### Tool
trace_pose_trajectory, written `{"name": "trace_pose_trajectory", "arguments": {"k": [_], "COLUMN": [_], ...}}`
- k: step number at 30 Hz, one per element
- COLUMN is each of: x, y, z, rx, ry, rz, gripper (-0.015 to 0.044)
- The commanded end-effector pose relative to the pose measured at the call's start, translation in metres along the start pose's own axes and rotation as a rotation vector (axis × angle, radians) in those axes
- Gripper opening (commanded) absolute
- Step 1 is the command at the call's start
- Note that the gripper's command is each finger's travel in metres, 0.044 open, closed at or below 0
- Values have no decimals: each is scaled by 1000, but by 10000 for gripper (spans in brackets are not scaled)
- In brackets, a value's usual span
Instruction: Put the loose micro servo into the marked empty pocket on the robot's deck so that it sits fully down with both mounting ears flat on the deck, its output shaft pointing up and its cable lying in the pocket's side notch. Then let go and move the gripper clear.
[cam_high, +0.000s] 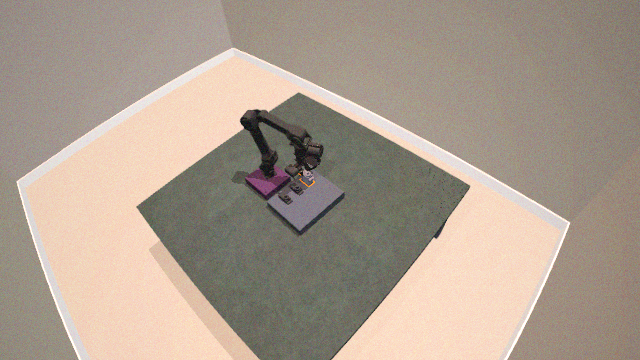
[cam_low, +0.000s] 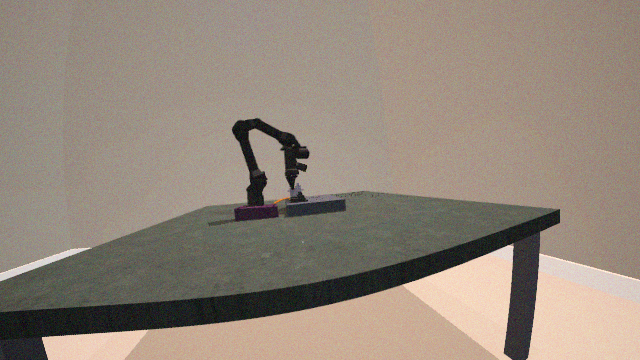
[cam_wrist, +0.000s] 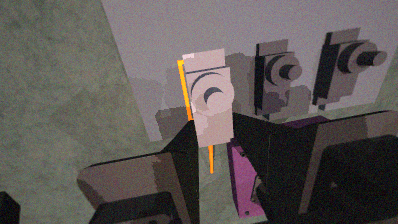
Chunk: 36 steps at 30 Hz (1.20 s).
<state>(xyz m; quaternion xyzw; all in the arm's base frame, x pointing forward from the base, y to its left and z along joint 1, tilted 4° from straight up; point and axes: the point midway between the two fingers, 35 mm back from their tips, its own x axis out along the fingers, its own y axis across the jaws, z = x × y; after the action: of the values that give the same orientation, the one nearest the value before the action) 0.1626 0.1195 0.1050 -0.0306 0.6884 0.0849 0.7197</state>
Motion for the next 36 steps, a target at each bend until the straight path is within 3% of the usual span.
{"name": "trace_pose_trajectory", "arguments": {"k": [1,36], "x": [4,10], "y": [0,0], "z": [0,0], "rx": [5,5], "ry": [-1,-1], "rz": [-3,-3], "gripper": [0,0]}}
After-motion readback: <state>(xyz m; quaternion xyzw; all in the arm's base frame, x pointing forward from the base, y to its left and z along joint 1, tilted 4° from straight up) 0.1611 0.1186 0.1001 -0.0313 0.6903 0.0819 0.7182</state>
